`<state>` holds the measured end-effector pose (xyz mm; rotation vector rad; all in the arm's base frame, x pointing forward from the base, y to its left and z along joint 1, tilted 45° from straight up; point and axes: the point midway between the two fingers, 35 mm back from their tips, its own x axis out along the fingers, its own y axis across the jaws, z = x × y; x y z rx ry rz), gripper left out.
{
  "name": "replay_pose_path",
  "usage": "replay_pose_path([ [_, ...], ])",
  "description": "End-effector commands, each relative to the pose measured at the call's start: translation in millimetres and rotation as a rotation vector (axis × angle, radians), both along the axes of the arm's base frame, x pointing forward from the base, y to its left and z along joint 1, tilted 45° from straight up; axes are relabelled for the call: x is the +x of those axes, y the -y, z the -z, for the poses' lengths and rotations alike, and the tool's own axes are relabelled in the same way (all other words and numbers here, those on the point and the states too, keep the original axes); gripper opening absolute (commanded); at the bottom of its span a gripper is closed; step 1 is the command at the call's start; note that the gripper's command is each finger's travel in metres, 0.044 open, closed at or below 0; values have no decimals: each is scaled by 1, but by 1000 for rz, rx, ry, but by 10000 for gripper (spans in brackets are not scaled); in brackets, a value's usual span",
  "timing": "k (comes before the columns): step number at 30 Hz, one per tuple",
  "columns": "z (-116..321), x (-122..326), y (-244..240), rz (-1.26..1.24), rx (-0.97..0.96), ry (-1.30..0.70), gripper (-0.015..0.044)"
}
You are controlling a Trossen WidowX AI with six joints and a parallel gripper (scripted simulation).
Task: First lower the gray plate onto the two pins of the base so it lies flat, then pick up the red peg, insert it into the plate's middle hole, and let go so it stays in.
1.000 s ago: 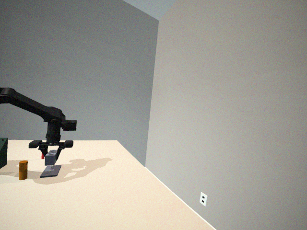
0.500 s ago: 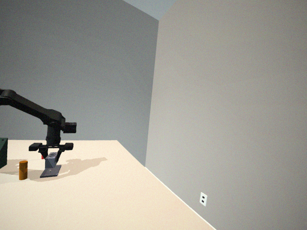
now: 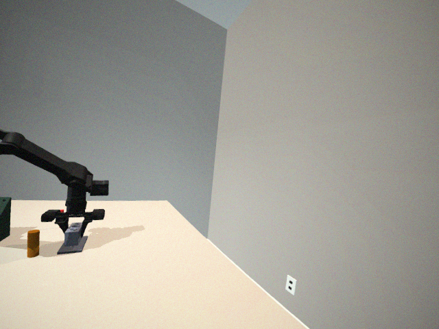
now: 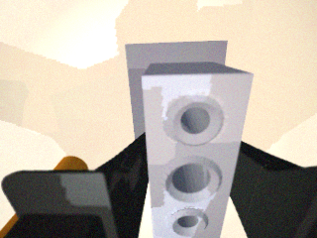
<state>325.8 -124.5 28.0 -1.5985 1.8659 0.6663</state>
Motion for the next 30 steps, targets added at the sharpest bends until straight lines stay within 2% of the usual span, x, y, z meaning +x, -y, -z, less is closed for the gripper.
replay_pose_path([
  [1,4,-2,4,-2,-5,-8,0],
  [9,2,-1,2,0,0,-2,0],
  [25,2,-1,2,0,0,-2,420],
  [26,2,-1,2,0,0,-2,440],
  [30,0,0,0,0,1,-2,440],
])
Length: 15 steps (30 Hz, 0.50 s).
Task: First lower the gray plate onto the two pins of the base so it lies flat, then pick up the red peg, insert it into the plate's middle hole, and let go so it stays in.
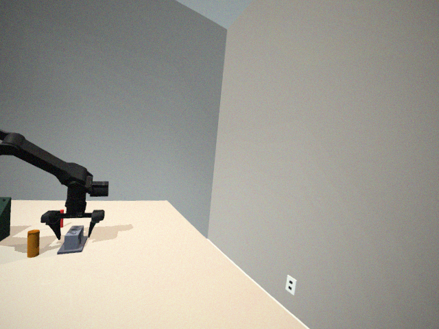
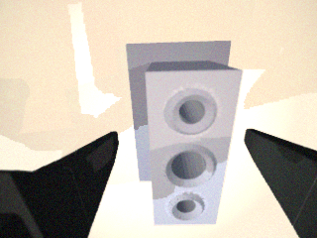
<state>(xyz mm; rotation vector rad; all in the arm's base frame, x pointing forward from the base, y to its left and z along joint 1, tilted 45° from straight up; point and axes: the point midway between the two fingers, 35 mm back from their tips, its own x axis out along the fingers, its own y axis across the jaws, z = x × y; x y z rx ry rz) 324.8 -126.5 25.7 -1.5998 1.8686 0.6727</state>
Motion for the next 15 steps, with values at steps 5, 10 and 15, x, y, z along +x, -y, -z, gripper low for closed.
replay_pose_path([
  [5,-51,14,-53,-1,5,0,440],
  [10,-82,16,-82,-1,-1,-3,440],
  [15,-81,18,-82,-1,-1,-3,440],
])
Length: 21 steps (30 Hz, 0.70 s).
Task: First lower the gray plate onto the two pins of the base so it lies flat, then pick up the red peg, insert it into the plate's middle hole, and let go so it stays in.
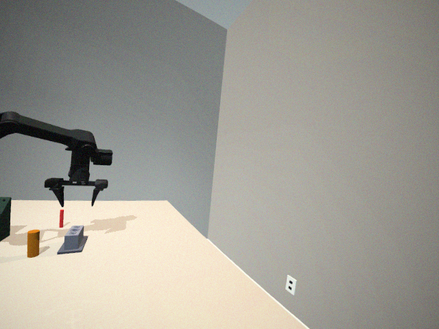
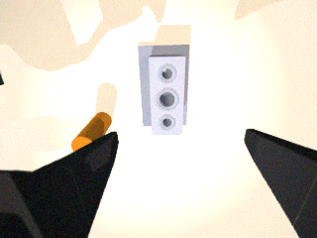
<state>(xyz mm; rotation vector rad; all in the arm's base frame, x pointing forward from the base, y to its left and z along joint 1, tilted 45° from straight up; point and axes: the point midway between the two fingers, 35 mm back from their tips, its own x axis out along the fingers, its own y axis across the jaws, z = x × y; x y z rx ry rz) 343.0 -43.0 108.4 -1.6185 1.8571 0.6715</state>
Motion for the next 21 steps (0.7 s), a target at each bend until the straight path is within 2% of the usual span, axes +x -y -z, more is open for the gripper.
replay_pose_path([
  [1,2,-1,0,24,2,2,440],
  [21,86,-33,-102,1140,-131,1075,440],
])
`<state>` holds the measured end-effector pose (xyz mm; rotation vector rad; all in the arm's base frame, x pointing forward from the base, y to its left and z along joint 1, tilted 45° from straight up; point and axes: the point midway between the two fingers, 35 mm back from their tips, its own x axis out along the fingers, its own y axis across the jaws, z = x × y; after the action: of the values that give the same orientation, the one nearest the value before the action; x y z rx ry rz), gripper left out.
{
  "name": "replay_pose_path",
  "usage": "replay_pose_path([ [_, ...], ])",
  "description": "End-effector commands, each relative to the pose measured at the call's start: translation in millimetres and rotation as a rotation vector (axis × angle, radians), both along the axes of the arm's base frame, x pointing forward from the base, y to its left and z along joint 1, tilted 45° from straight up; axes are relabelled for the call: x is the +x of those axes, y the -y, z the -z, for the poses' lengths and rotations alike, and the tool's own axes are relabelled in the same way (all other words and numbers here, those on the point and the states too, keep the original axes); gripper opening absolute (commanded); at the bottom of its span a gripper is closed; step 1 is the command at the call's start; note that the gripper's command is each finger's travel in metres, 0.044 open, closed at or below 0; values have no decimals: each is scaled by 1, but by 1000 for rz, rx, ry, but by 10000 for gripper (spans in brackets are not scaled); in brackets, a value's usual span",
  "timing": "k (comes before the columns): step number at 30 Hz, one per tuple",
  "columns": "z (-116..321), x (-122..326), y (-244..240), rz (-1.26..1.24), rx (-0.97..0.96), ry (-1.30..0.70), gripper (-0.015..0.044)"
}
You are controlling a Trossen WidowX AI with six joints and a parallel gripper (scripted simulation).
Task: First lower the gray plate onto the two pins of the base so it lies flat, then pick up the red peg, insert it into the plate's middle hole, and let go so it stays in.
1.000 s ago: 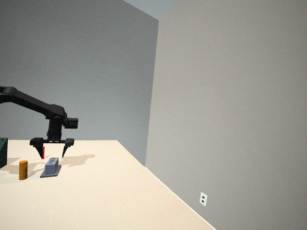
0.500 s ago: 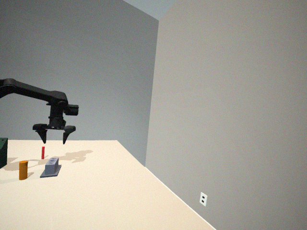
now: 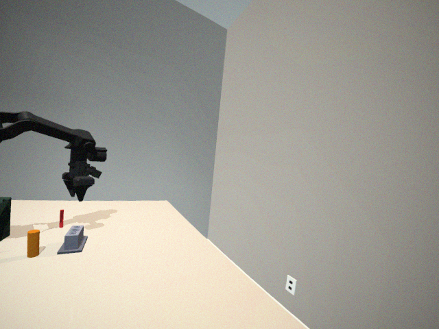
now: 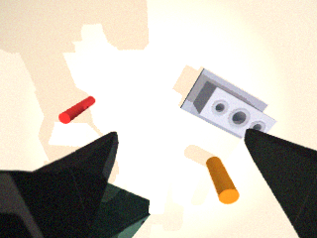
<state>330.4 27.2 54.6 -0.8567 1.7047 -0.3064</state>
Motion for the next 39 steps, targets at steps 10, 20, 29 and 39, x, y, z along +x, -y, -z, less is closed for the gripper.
replay_pose_path([
  [10,68,-51,-70,887,-125,802,440],
  [20,83,-66,-84,1164,-172,1073,440],
  [29,83,-62,-84,1165,-172,1073,440],
  [39,108,-66,-60,1164,-173,1074,440],
])
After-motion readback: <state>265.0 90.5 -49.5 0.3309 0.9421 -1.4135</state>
